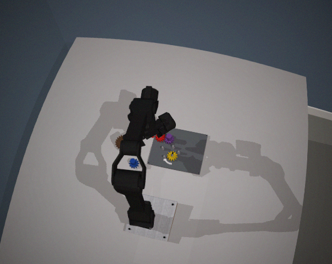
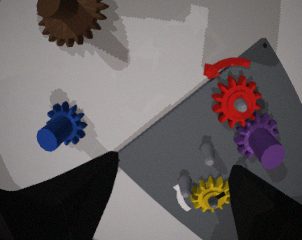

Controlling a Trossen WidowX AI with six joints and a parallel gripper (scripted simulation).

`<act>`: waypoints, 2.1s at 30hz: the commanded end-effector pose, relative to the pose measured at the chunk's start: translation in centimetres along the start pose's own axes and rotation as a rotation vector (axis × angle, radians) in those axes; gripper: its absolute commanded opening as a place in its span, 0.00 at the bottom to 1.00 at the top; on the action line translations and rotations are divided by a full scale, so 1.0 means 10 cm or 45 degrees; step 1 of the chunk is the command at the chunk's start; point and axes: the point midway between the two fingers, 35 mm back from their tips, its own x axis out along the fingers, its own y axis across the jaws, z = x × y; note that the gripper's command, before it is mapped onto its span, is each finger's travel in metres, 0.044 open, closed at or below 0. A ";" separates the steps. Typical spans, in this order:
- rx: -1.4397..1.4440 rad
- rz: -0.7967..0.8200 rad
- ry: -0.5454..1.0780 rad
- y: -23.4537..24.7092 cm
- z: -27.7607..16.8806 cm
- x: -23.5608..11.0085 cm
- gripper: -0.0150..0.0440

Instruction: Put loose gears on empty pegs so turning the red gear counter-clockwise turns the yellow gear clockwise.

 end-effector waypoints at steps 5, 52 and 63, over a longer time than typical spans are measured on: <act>-0.036 0.003 -0.018 1.02 -0.19 0.04 1.00; -0.036 0.003 -0.018 1.00 -0.20 0.54 0.56; -0.036 0.003 -0.018 1.00 -0.20 0.54 0.30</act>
